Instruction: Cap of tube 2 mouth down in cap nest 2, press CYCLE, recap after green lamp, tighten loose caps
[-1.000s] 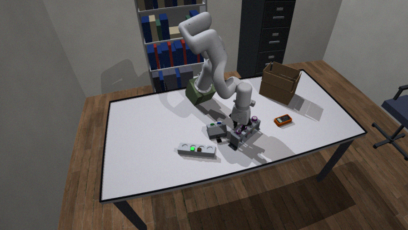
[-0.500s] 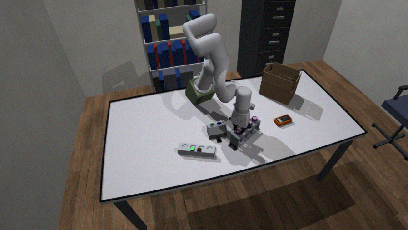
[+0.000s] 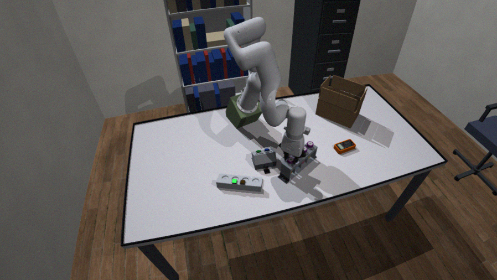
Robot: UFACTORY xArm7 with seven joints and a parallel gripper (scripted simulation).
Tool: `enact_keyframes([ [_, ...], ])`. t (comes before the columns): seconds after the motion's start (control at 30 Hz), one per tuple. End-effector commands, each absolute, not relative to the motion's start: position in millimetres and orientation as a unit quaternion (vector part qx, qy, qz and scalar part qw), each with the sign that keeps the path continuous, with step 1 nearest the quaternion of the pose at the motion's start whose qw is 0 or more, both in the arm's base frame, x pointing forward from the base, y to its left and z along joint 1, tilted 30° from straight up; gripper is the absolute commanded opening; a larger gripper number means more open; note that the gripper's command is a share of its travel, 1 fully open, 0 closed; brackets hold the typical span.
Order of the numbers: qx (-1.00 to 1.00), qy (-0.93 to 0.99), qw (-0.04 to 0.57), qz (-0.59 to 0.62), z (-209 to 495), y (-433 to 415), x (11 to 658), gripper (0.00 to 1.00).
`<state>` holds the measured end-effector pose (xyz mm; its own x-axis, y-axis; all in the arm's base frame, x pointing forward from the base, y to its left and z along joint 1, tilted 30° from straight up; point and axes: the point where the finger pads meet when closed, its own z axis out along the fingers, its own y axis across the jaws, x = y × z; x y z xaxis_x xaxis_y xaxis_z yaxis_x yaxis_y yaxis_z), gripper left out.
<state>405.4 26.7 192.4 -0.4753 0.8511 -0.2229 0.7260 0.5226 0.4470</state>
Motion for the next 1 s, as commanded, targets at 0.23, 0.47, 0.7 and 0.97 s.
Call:
enact_keyframes([
  [0.23,0.466,0.846,0.214,0.148,191.0,26.9,407.8,0.46],
  [0.47,0.466,0.846,0.214,0.148,191.0,26.9,407.8,0.00],
  [0.7,0.466,0.846,0.214,0.148,191.1,26.9,407.8,0.00],
  [0.97,0.507,0.821,0.206,0.159,191.0,26.9,407.9,0.00],
])
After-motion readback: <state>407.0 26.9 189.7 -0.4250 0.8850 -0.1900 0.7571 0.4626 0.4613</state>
